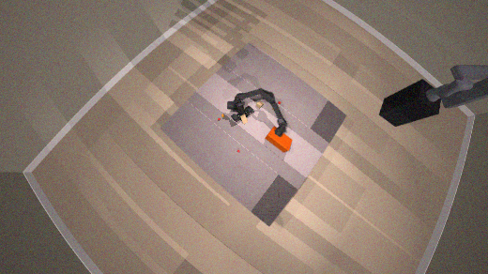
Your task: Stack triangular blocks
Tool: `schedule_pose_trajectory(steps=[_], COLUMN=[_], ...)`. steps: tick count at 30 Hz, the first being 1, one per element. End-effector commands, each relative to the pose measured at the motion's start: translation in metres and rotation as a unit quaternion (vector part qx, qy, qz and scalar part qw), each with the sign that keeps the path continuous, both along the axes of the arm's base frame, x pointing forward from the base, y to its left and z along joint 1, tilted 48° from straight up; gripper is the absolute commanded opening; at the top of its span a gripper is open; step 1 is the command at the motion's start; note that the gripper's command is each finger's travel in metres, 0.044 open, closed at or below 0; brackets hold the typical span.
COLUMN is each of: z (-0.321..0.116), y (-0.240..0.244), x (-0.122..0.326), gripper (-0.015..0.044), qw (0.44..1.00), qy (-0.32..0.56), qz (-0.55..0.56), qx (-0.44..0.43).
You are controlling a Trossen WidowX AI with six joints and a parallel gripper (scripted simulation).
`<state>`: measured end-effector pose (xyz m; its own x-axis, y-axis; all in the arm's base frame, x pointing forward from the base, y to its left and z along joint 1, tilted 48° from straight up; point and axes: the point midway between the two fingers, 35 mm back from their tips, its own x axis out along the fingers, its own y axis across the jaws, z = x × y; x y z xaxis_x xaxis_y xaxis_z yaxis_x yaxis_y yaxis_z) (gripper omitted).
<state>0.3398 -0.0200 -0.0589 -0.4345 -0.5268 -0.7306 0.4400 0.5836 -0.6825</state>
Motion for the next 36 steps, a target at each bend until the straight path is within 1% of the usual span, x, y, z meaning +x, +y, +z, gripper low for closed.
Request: schedule_pose_trajectory(steps=[1, 6, 7, 13, 22, 36], z=[-0.001, 0.002, 0.002, 0.002, 0.006, 0.006], y=[-0.001, 0.002, 0.002, 0.004, 0.018, 0.035], x=[-0.001, 0.0, 0.0, -0.002, -0.013, -0.033], gripper=[0.0144, 0.0012, 0.0, 0.0, 0.0, 0.0], qw=[1.0, 1.0, 1.0, 1.0, 0.99, 0.948], qy=[0.004, 0.0, 0.0, -0.012, -0.081, -0.183], qz=[0.002, 0.0, 0.0, 0.018, 0.102, 0.222], qx=[0.0, 0.0, 0.0, -0.011, -0.063, -0.137])
